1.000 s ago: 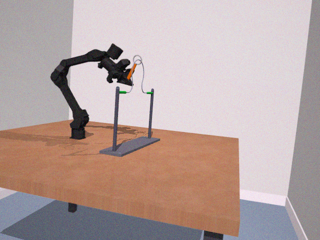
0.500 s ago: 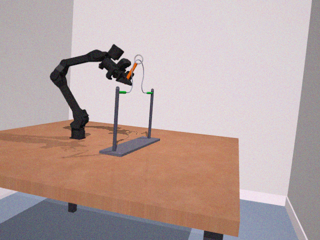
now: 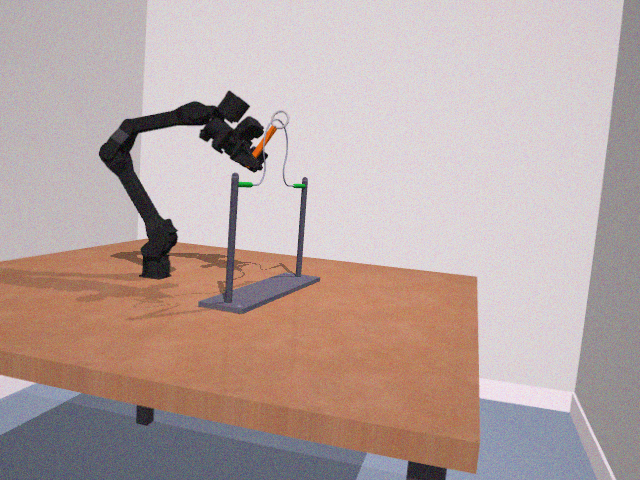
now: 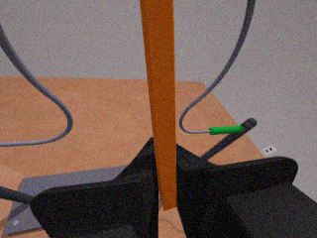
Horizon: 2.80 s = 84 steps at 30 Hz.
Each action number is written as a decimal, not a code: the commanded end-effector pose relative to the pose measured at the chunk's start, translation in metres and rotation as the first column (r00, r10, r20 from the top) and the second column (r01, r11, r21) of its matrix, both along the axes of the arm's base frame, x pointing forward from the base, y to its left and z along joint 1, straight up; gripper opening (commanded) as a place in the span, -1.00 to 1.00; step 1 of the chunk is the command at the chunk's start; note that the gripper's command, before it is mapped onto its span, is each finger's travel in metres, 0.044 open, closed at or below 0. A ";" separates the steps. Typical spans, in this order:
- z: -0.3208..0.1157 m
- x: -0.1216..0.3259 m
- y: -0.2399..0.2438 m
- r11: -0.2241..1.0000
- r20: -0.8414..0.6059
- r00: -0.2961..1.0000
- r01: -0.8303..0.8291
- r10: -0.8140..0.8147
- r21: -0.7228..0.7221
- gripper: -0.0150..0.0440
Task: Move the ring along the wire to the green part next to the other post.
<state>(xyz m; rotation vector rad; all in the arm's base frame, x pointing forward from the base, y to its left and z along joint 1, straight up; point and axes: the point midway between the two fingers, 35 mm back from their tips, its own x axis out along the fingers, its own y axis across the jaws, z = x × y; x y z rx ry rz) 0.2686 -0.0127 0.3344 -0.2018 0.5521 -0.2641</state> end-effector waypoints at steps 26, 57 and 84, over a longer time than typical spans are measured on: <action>0.004 -0.001 -0.016 0.907 -0.038 0.999 -0.002 -0.016 -0.420 -1.00; 0.018 -0.003 -0.028 0.638 -0.063 0.997 -0.021 -0.043 -0.769 -1.00; 0.034 -0.003 -0.033 0.293 -0.076 0.994 -0.050 -0.075 -0.955 -1.00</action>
